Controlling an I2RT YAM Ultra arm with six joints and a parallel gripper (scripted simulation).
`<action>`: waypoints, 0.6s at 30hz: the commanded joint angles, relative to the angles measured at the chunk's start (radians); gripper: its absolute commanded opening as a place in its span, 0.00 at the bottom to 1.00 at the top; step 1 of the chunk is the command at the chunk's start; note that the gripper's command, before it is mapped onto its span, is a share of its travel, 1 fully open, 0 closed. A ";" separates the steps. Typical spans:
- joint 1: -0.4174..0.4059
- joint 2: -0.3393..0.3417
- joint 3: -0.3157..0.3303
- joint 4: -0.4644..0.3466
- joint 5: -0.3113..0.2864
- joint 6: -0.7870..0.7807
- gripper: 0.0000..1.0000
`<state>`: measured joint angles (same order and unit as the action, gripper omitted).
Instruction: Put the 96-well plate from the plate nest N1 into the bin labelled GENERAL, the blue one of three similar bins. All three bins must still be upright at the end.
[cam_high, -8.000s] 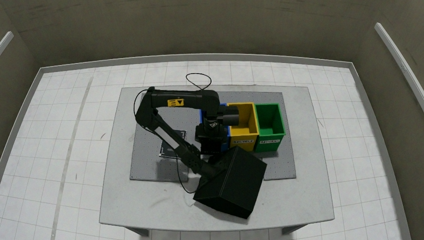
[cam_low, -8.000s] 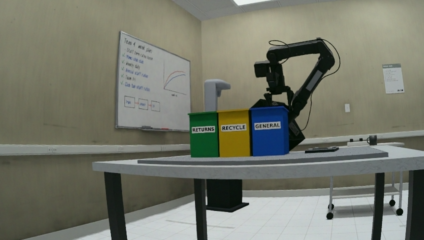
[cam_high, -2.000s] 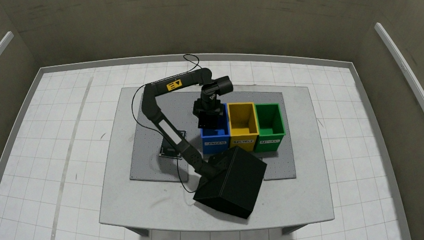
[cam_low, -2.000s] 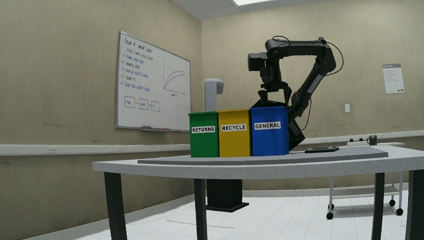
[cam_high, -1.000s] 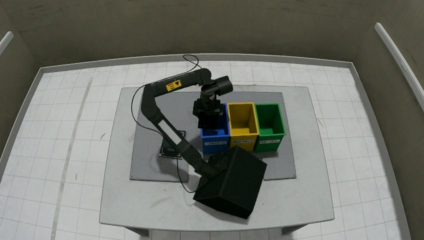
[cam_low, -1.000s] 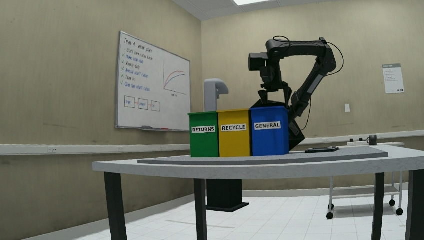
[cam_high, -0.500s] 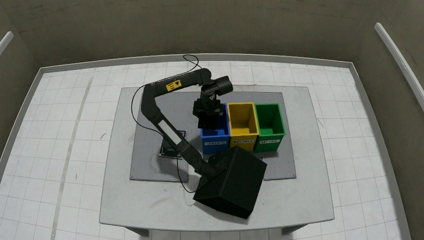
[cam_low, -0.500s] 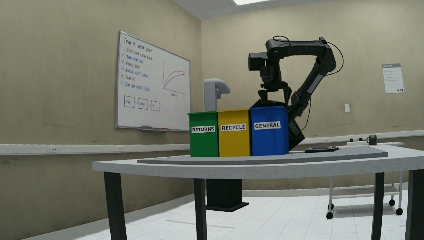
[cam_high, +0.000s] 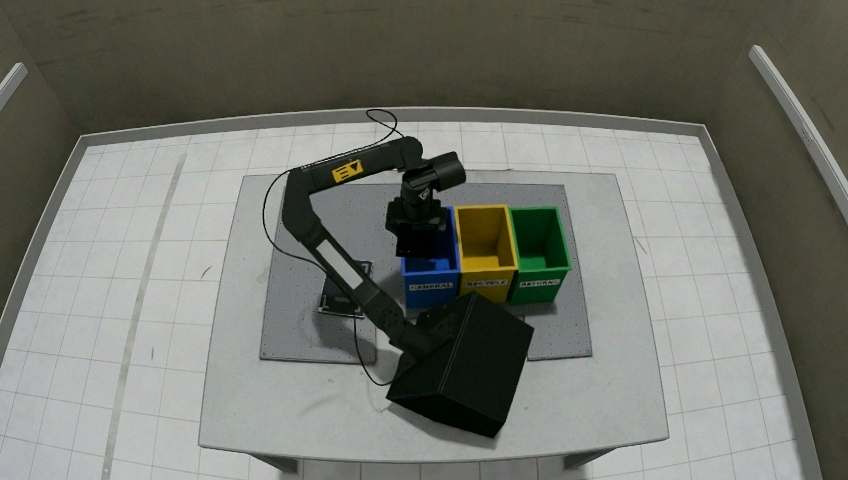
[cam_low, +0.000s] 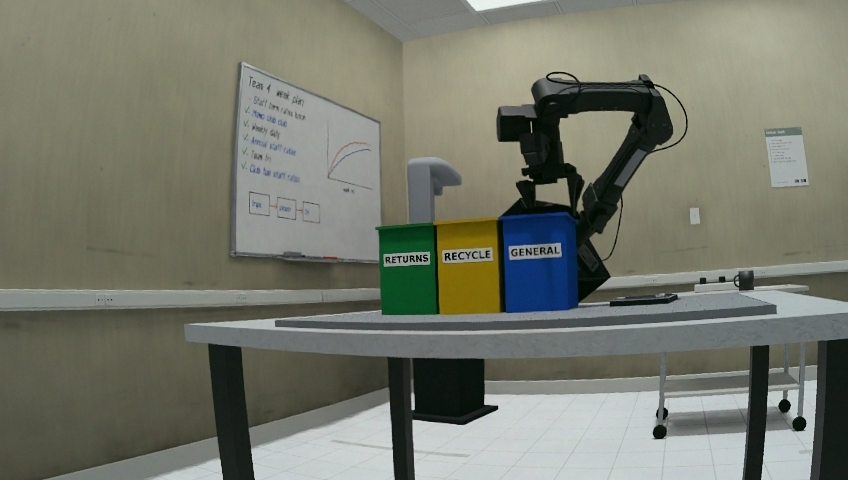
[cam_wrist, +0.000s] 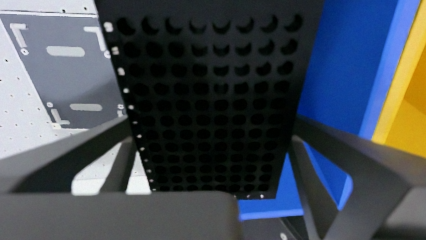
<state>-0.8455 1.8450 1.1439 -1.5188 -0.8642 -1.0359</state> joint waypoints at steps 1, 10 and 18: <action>0.047 0.035 -0.036 0.091 -0.037 0.048 0.00; 0.047 0.039 -0.033 0.092 -0.037 0.049 0.00; 0.051 0.040 -0.030 0.106 -0.041 0.059 0.99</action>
<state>-0.7822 1.8805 1.1210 -1.4624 -0.8806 -1.0016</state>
